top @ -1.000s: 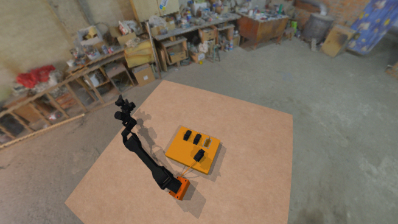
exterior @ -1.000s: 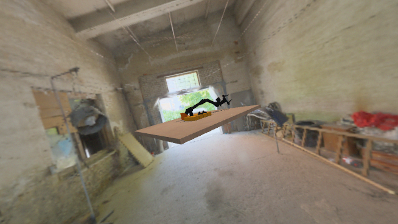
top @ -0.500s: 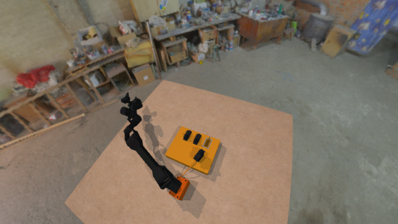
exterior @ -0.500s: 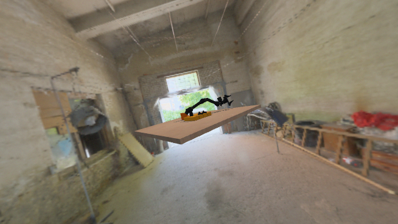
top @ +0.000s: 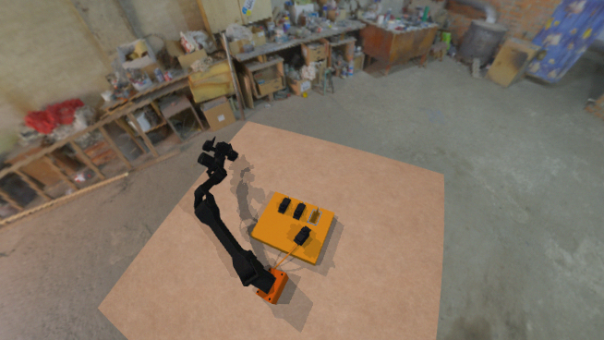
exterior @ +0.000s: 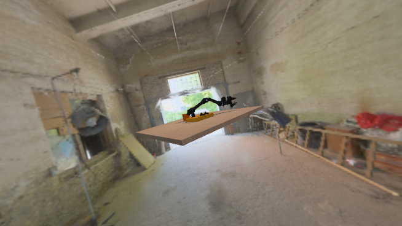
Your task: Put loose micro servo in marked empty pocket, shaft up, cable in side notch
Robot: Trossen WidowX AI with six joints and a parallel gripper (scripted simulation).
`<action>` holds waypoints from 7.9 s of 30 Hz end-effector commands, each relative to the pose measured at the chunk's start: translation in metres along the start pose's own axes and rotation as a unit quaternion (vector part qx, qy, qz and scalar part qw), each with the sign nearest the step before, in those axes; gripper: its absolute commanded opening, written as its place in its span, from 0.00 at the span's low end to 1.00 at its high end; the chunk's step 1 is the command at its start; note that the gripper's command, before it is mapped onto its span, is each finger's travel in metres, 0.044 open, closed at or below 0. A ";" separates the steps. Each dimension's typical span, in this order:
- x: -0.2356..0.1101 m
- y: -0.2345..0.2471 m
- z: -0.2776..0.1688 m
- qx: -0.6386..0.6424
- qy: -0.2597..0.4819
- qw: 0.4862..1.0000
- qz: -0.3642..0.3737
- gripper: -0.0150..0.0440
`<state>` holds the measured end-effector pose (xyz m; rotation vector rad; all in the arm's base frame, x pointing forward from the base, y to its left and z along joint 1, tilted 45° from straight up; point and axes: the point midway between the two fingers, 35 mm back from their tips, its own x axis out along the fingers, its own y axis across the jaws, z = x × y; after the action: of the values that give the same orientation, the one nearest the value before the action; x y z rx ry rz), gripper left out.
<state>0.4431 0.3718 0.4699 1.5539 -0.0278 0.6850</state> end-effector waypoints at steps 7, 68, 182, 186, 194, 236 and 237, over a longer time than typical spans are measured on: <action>0.001 -0.061 0.048 -0.123 0.005 0.988 -0.094 1.00; -0.455 -0.276 0.356 -0.178 0.450 0.605 -0.633 1.00; -0.527 -0.246 0.321 0.199 0.328 0.651 -0.655 0.25; -0.527 -0.246 0.321 0.244 0.282 0.635 -0.676 0.25; -0.527 -0.246 0.321 0.329 0.185 0.596 -0.709 0.25; -0.527 -0.246 0.321 0.642 -0.333 0.225 -0.653 0.25; -0.527 -0.246 0.321 0.646 -0.345 0.214 -0.647 0.25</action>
<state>0.2435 -0.0915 0.0389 2.2945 1.4366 -1.9138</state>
